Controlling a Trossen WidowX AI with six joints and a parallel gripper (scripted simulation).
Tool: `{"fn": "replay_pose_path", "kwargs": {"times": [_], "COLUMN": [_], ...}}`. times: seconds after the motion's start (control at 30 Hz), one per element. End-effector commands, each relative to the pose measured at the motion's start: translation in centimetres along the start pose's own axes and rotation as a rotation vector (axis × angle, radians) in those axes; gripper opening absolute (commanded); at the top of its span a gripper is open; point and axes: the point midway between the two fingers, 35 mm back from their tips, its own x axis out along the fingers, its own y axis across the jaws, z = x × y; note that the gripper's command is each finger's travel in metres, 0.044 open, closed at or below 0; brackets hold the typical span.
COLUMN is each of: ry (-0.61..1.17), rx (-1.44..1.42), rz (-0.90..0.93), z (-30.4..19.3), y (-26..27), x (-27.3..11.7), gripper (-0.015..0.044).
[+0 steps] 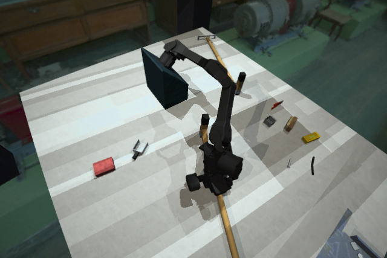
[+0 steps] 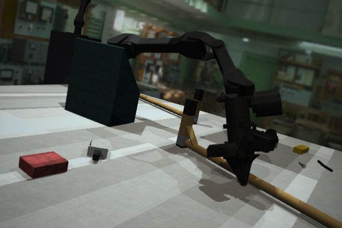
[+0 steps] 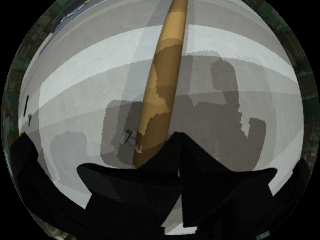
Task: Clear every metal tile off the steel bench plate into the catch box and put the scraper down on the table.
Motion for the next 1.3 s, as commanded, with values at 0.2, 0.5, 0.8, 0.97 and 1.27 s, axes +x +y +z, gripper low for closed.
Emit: {"fn": "replay_pose_path", "kwargs": {"times": [0.2, 0.5, 0.8, 0.97, 1.27], "ry": [-0.01, -0.01, -0.001, -0.001, -0.001], "rx": [-0.009, -0.009, -0.003, -0.004, -0.004], "rz": [0.008, 0.009, 0.004, 0.002, 0.0], "z": [0.6, 0.7, 0.3, 1.1, 2.6], "y": [1.8, 2.6, 2.2, 2.2, 2.2], "x": [-0.2, -0.1, 0.1, -1.4, -4.6], "gripper": [0.0, 0.0, 0.0, 0.0, 0.0]}}
